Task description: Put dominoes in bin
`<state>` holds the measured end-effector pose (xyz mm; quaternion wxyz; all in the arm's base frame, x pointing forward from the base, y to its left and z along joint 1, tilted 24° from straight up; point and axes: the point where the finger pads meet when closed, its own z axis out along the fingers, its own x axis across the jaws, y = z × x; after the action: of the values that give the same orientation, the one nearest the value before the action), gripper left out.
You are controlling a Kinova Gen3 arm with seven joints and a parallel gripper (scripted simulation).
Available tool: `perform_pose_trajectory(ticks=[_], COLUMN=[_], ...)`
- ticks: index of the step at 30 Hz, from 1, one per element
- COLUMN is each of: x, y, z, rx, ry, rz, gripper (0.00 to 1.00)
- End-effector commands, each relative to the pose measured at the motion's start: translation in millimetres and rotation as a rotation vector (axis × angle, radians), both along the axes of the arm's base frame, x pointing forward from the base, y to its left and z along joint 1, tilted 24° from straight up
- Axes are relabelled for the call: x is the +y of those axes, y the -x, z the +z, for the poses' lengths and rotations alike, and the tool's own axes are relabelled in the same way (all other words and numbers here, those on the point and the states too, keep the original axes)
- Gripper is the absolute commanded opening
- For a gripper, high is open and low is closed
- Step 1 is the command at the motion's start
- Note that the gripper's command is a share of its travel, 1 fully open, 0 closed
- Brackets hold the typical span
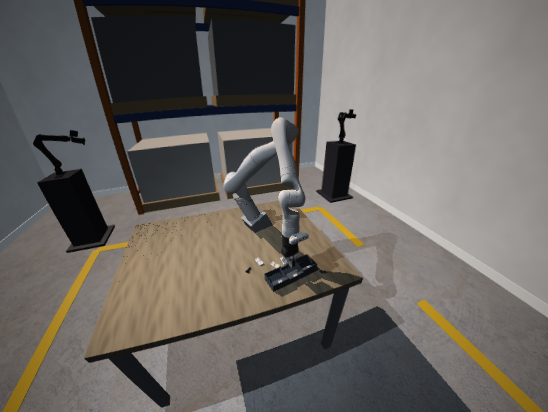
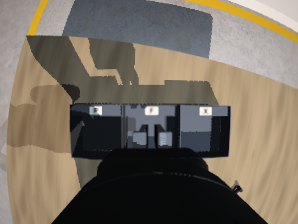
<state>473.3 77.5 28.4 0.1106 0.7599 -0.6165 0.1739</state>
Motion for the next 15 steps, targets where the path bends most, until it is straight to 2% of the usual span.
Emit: perform_pose_trajectory(ticks=[1,15], x=[-6.1,-19.6], y=[-0.9,-5.1], z=[-7.0,-38.6], rx=[-0.001,-0.001], ry=[0.002,0.002], rz=[-0.003,-0.003], gripper=[0.31,0.31])
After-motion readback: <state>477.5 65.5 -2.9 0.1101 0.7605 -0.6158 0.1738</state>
